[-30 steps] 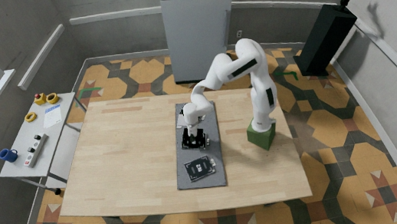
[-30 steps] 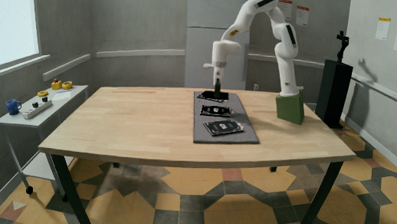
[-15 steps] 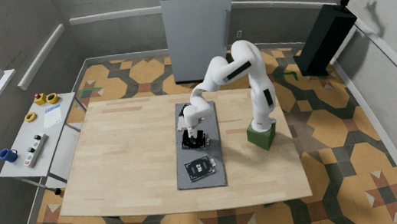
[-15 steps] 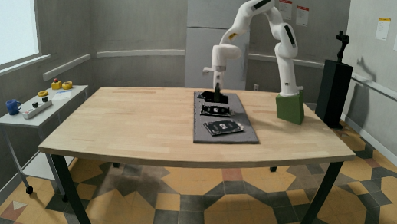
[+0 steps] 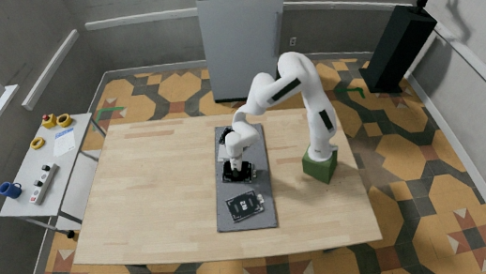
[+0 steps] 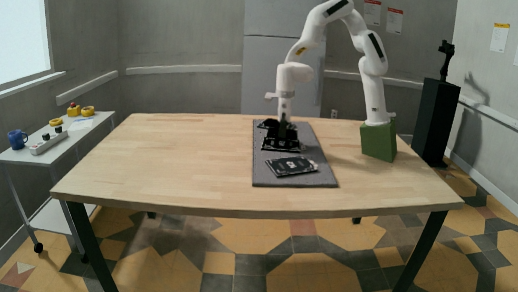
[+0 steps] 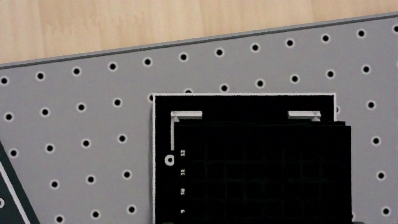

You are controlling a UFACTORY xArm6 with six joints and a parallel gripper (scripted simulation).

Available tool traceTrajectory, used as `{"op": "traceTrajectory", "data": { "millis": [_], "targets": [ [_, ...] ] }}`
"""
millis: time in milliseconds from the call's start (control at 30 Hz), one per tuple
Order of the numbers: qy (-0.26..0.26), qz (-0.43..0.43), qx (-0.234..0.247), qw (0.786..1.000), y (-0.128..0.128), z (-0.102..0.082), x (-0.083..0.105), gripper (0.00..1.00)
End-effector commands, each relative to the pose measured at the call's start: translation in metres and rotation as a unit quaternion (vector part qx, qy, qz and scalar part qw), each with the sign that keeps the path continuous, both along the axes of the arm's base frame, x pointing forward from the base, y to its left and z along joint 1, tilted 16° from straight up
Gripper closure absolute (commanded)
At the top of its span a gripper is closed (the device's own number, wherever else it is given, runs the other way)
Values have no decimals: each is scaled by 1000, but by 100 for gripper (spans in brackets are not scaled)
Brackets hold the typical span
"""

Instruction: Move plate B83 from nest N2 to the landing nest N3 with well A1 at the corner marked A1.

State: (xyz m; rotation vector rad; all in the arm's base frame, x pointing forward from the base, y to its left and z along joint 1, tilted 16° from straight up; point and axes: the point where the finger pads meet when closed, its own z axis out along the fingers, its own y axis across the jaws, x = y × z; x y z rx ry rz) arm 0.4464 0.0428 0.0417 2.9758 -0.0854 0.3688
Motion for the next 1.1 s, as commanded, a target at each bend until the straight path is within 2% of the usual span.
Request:
{"op": "traceTrajectory", "data": {
  "millis": [0, 433, 1067],
  "targets": [
    [-2, 0, 0, 1000, 0, -4, 3, 100],
    [-2, 0, 0, 1000, -3, -22, 7, 100],
    [-2, 0, 0, 1000, -3, -22, 7, 100]
  ]
}}
